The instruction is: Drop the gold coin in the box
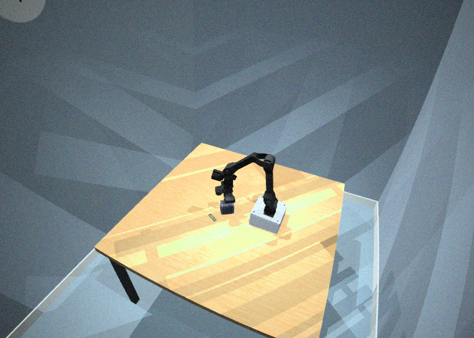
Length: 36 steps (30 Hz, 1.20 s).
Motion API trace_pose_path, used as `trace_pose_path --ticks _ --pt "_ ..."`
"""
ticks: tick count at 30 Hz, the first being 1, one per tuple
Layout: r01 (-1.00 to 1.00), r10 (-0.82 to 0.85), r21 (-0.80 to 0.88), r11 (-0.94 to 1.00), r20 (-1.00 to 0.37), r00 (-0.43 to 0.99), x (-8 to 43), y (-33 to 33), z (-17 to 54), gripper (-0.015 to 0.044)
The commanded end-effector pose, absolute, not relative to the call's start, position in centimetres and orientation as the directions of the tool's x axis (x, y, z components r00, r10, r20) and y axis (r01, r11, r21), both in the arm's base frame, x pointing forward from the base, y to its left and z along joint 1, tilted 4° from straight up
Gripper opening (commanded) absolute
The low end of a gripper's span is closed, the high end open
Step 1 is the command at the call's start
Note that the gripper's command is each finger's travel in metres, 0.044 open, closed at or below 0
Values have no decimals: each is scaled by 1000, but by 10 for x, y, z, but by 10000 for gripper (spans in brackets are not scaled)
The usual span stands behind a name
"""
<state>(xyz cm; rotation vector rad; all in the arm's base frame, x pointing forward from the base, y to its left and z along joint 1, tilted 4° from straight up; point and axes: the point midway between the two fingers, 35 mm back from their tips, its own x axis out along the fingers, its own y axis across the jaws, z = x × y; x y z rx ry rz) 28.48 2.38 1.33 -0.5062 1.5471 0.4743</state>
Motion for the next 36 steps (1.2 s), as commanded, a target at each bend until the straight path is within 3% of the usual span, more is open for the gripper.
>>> trace_pose_path --ticks 1,6,12,21,31,36 --pt "-587 -30 -6 809 -999 -31 283 24 10 0" --pt "-587 -30 -6 809 -999 -31 282 23 8 0" --pt "-585 -29 -9 811 -999 -24 284 24 11 157" --pt "-585 -29 -9 811 -999 -24 284 24 11 161" --pt "-585 -29 -8 811 -999 -27 285 25 39 423" --pt "-586 -28 -4 811 -999 -33 281 25 73 440"
